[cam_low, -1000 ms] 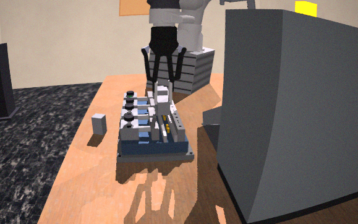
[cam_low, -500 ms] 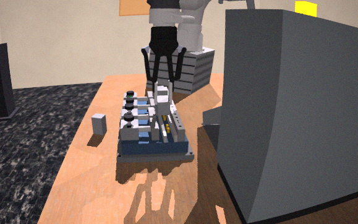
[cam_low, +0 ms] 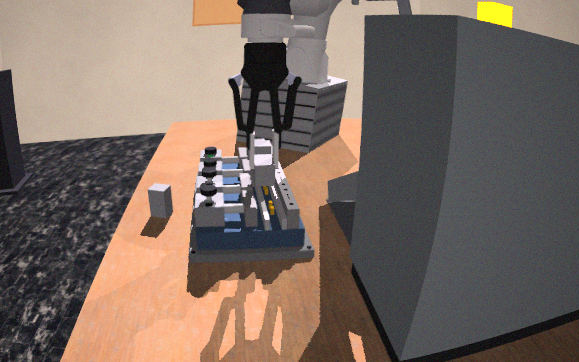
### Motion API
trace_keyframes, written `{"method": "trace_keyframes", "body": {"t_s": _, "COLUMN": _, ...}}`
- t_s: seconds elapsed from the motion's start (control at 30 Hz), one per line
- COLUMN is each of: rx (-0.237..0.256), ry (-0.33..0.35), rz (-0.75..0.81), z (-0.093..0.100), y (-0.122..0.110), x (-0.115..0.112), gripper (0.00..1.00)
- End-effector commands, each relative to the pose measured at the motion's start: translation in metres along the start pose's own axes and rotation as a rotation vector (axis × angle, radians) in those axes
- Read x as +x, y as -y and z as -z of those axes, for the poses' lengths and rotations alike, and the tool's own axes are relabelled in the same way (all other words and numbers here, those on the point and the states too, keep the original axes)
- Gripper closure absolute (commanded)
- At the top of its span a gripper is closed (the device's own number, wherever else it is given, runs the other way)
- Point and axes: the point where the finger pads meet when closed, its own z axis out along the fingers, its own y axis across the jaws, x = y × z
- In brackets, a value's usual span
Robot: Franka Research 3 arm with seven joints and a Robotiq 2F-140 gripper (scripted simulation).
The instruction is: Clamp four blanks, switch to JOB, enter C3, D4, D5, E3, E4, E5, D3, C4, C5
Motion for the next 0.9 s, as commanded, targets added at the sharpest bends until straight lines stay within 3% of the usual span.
{"method": "trace_keyframes", "body": {"t_s": 0.0, "rx": -0.002, "ry": -0.004, "rz": -0.004, "z": 0.0007, "y": -0.0014, "x": 0.0017, "gripper": 1.0}}
{"method": "trace_keyframes", "body": {"t_s": 0.87, "rx": -0.002, "ry": -0.004, "rz": -0.005, "z": -0.0055, "y": -0.0013, "x": 0.0015, "gripper": 1.0}}
